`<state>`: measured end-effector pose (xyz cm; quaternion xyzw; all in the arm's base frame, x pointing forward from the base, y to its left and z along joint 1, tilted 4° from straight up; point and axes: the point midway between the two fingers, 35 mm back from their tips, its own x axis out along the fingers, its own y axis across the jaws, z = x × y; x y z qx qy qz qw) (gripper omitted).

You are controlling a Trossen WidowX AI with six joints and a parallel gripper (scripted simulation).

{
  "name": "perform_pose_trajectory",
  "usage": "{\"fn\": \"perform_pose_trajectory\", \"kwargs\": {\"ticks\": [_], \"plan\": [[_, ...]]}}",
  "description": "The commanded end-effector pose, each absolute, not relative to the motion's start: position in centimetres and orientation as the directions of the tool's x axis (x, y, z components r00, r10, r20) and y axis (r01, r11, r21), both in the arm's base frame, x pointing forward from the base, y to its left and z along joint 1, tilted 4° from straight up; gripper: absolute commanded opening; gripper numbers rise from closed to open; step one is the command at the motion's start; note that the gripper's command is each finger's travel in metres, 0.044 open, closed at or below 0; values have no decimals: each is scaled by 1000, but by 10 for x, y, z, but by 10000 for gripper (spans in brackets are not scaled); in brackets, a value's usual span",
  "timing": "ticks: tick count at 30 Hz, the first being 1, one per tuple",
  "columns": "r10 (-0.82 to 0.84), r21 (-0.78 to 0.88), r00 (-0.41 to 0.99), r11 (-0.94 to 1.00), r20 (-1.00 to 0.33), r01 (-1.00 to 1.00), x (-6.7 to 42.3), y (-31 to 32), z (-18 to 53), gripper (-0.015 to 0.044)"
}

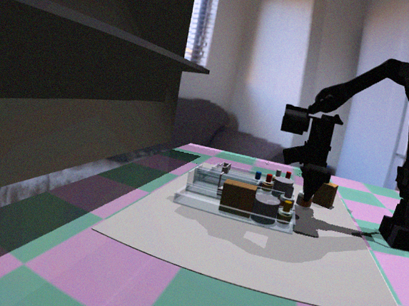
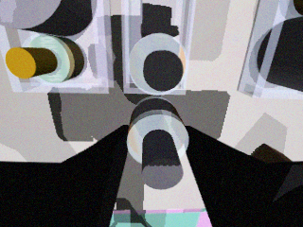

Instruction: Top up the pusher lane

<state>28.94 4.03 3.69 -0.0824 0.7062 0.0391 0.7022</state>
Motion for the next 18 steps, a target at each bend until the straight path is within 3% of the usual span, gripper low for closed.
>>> {"fn": "perform_pose_trajectory", "kwargs": {"ticks": [1, 18], "plan": [[-60, -59, 2, 984, -998, -169, 291, 41, 37, 0], [-60, -59, 2, 984, -998, -169, 297, 42, 36, 0]]}}
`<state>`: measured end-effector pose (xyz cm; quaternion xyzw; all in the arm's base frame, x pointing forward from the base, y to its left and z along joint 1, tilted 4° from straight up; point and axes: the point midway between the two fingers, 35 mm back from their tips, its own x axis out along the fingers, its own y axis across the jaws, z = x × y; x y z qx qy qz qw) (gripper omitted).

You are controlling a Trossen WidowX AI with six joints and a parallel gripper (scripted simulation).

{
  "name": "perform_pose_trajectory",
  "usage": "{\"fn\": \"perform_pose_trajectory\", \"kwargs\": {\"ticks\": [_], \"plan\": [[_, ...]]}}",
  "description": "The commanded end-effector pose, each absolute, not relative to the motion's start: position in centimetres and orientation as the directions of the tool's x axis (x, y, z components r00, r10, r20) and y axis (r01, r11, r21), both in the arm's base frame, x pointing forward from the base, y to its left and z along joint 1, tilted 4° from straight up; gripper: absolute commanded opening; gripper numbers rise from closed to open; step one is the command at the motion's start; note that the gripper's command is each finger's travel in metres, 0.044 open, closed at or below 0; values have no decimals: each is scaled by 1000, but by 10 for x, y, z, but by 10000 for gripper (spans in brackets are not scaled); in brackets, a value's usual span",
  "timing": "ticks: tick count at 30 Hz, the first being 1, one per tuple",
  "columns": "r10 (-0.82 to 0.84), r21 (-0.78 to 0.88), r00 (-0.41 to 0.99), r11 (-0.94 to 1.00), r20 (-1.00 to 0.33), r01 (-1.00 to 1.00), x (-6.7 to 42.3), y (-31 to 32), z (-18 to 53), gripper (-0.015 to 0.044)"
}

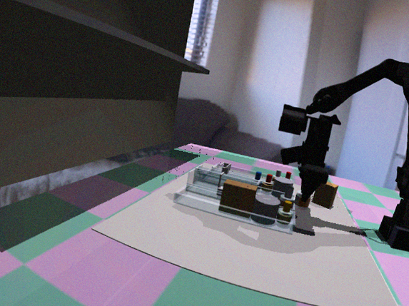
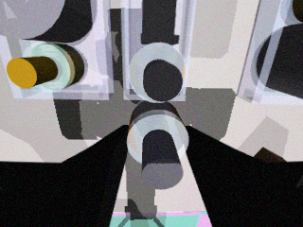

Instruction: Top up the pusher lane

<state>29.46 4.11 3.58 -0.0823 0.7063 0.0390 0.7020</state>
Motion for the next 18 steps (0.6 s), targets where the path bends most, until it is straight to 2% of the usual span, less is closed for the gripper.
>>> {"fn": "perform_pose_trajectory", "kwargs": {"ticks": [1, 18], "plan": [[-60, -59, 2, 984, -998, -169, 298, 42, 36, 0], [-60, -59, 2, 984, -998, -169, 303, 43, 36, 0]]}}
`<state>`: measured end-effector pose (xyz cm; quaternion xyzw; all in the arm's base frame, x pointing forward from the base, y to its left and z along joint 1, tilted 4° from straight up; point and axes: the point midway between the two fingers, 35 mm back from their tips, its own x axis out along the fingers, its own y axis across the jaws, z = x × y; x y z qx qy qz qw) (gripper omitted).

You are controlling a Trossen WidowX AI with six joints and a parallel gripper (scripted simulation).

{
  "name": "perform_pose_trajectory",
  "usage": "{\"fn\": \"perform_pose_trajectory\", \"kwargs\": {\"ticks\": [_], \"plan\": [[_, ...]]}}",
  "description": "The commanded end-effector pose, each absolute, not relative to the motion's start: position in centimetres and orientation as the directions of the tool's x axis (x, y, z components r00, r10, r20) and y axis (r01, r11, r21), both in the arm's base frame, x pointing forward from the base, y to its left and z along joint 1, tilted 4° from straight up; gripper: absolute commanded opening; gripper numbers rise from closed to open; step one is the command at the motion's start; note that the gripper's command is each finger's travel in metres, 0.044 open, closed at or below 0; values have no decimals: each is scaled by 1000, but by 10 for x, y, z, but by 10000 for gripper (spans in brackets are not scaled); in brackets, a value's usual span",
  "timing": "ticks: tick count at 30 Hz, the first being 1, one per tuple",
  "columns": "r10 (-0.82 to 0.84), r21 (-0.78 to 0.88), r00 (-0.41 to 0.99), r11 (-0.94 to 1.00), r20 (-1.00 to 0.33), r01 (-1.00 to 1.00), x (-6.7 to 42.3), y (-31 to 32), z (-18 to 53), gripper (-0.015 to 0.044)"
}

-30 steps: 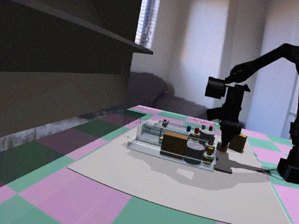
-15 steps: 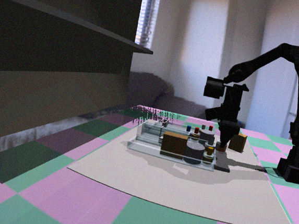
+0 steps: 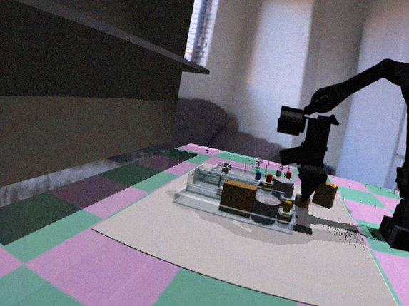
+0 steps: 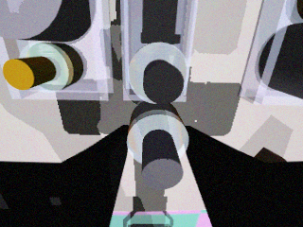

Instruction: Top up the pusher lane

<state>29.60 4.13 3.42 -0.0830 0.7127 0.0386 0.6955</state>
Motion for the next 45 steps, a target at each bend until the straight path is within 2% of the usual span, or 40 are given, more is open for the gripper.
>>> {"fn": "perform_pose_trajectory", "kwargs": {"ticks": [1, 45], "plan": [[-60, -59, 2, 984, -998, -169, 304, 43, 36, 0], [-59, -59, 4, 984, -998, -169, 319, 45, 37, 0]]}}
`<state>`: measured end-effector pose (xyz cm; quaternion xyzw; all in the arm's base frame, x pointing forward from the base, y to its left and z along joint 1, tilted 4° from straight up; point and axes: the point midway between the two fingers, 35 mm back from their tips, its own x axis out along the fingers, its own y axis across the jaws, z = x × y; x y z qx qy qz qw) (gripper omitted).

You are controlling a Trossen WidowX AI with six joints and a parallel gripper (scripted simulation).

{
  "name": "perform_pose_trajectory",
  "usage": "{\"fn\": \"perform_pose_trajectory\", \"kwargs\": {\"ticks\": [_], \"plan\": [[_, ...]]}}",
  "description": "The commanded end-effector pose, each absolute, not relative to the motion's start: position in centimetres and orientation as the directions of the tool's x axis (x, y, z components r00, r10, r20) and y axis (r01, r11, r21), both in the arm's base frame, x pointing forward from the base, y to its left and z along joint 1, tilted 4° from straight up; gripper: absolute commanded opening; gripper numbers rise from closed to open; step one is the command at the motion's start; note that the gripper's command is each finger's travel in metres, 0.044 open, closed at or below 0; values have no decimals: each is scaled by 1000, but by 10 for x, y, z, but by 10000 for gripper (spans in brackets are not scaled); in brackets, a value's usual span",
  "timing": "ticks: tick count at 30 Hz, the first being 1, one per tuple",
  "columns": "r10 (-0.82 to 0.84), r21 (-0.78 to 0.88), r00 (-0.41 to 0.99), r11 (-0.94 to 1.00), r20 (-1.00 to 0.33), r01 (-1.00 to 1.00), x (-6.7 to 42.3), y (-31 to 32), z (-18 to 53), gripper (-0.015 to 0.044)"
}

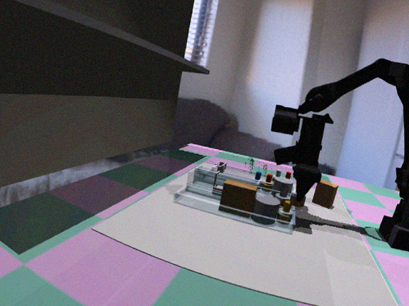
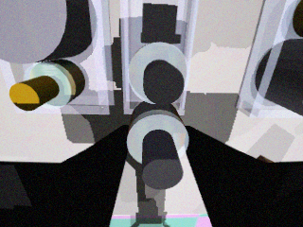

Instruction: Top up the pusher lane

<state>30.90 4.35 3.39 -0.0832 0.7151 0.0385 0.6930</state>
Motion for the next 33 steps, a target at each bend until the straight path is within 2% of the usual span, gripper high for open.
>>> {"fn": "perform_pose_trajectory", "kwargs": {"ticks": [1, 33], "plan": [[-59, -59, 4, 984, -998, -169, 319, 46, 37, 0], [-59, -59, 4, 984, -998, -169, 330, 48, 39, 0]]}}
